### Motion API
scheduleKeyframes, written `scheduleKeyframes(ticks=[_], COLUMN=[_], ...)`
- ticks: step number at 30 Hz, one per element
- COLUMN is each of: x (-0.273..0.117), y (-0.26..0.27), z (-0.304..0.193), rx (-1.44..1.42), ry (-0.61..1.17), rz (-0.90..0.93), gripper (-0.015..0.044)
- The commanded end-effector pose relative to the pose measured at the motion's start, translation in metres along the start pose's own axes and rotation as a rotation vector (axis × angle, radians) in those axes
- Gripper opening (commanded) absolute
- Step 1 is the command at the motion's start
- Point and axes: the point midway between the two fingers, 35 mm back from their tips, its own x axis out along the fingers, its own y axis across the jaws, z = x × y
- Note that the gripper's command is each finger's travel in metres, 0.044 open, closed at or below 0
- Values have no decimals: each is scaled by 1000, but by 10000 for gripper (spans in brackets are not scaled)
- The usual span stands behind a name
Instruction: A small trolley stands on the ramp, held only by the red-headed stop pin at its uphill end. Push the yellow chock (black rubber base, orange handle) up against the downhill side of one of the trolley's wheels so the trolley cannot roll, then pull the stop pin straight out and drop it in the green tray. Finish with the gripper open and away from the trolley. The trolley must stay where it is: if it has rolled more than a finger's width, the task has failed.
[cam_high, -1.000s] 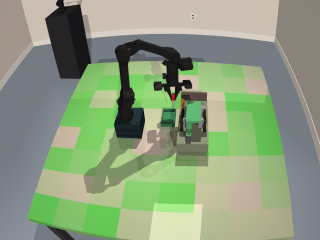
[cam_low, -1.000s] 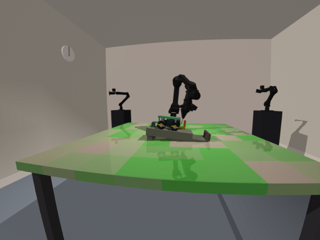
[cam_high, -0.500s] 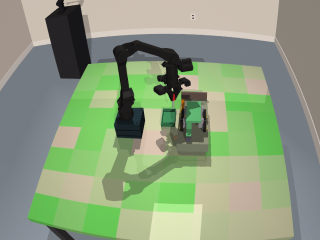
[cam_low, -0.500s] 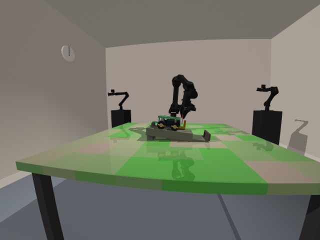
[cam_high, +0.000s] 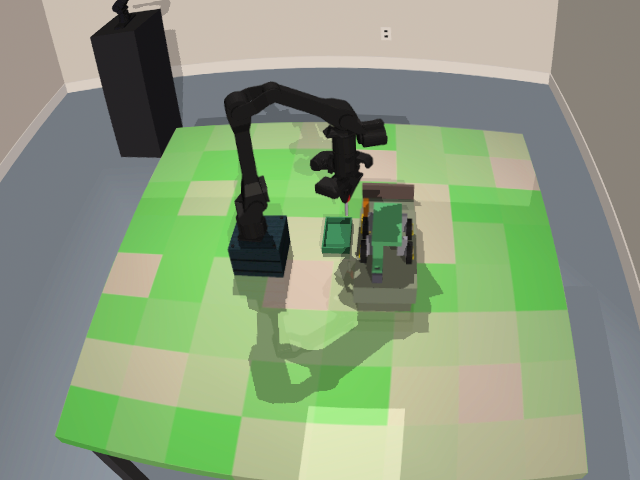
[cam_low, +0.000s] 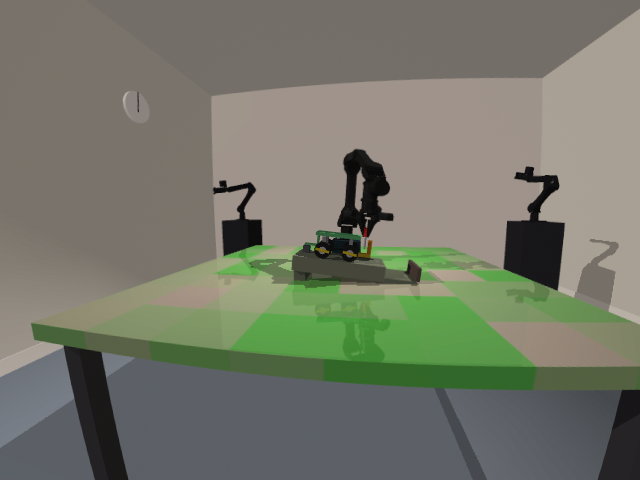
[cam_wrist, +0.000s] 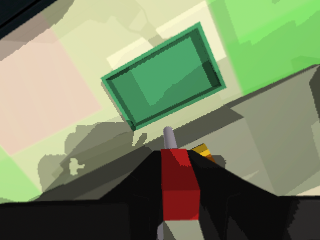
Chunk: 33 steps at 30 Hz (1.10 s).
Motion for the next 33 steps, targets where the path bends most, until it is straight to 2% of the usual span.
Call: scheduleKeyframes(ticks=[1,13,21,33], x=[-3,-4,-3,17], y=[0,2,2,13], z=[-1,-2,-2,25], rx=[-120,-462,-467,-473], ry=[-3,-15,-15,-19], rz=[-32,-94,-94,-94], gripper=[0,0,0,0])
